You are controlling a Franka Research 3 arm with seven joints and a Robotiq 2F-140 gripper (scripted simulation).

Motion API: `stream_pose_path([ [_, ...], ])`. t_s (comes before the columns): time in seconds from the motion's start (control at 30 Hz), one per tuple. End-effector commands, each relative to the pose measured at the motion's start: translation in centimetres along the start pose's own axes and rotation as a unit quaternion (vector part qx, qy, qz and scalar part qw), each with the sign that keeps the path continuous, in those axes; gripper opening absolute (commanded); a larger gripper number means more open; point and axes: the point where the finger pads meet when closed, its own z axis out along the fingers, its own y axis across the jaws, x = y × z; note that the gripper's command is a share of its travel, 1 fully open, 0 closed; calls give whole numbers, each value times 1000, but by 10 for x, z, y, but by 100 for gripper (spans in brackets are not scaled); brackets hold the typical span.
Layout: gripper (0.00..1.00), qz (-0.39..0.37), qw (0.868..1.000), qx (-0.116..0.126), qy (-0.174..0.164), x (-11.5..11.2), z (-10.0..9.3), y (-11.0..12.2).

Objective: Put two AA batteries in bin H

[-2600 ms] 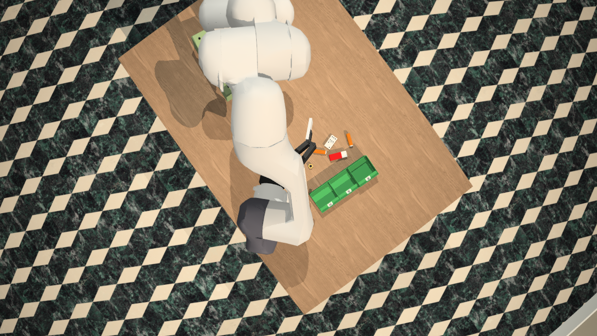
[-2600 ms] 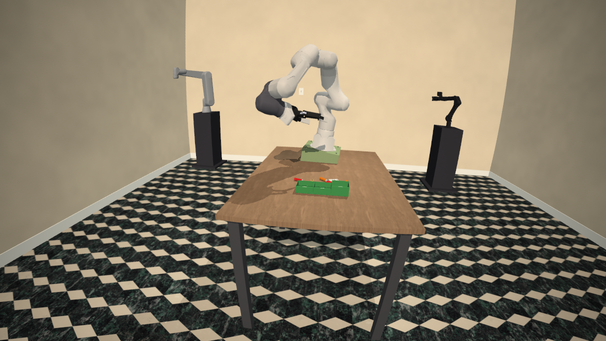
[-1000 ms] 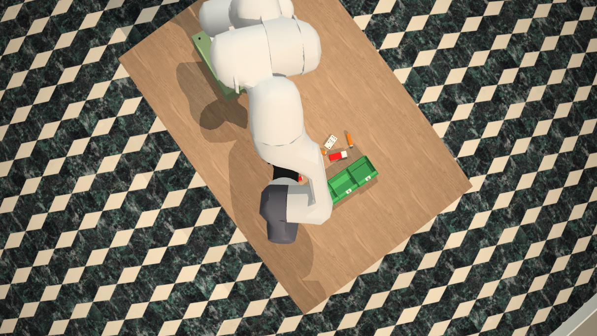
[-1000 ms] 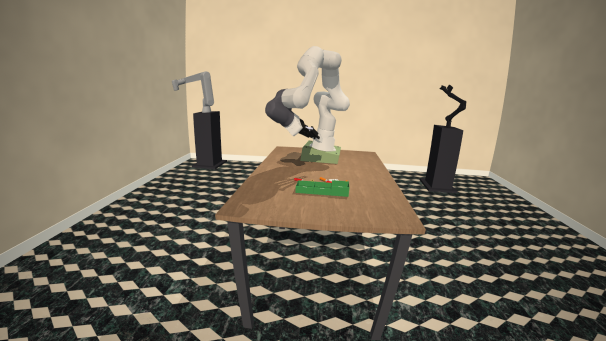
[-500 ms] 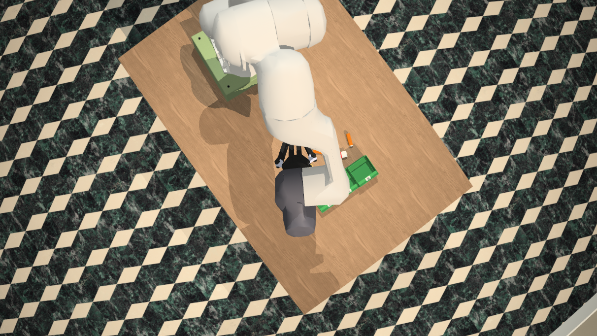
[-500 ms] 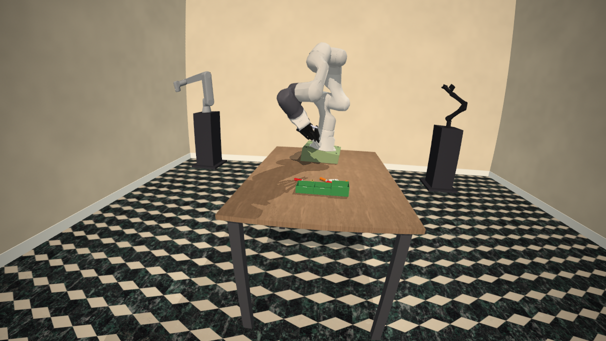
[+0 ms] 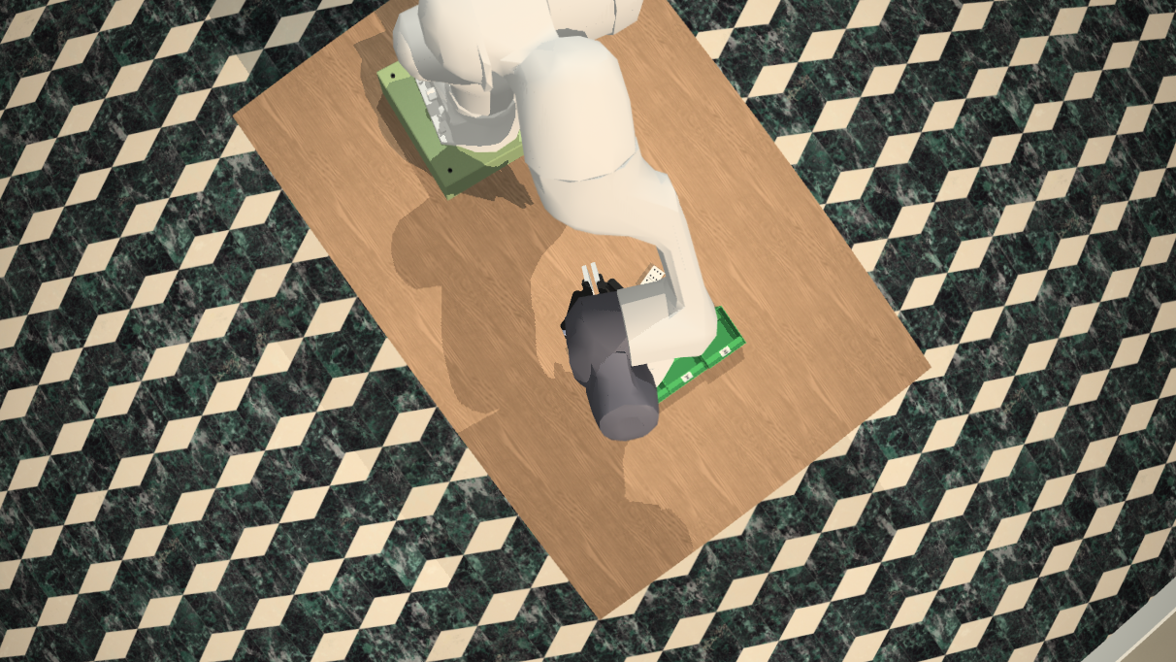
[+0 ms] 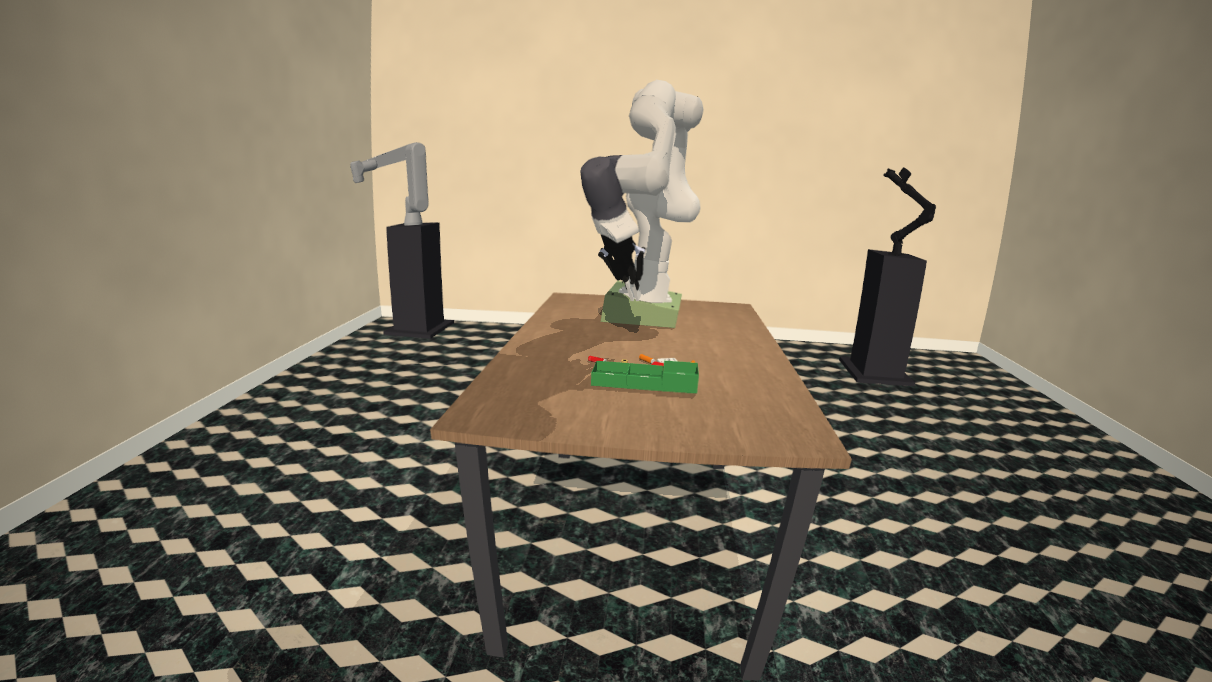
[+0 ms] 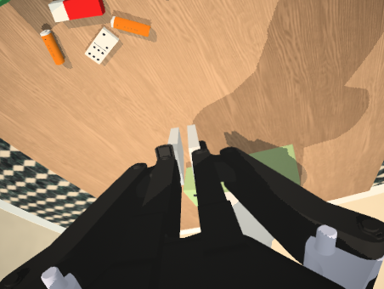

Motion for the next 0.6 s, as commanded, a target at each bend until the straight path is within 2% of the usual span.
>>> stream_pose_path([
  [0.0, 5, -19, 999, -16, 44, 19, -6, -1],
  [0.03, 5, -19, 999, -16, 44, 19, -6, -1],
  [0.1, 5, -40, 995, -34, 85, 29, -16, -9],
  [0.23, 5, -41, 995, -35, 87, 29, -16, -9],
  [0.3, 5, -63, 988, -51, 128, 38, -27, -19],
  [0.4, 5, -64, 988, -52, 129, 38, -28, -19],
  [0.47, 5, -86, 979, -66, 170, 45, -39, -29],
  [0.57, 5, -87, 979, -67, 172, 46, -41, -31],
])
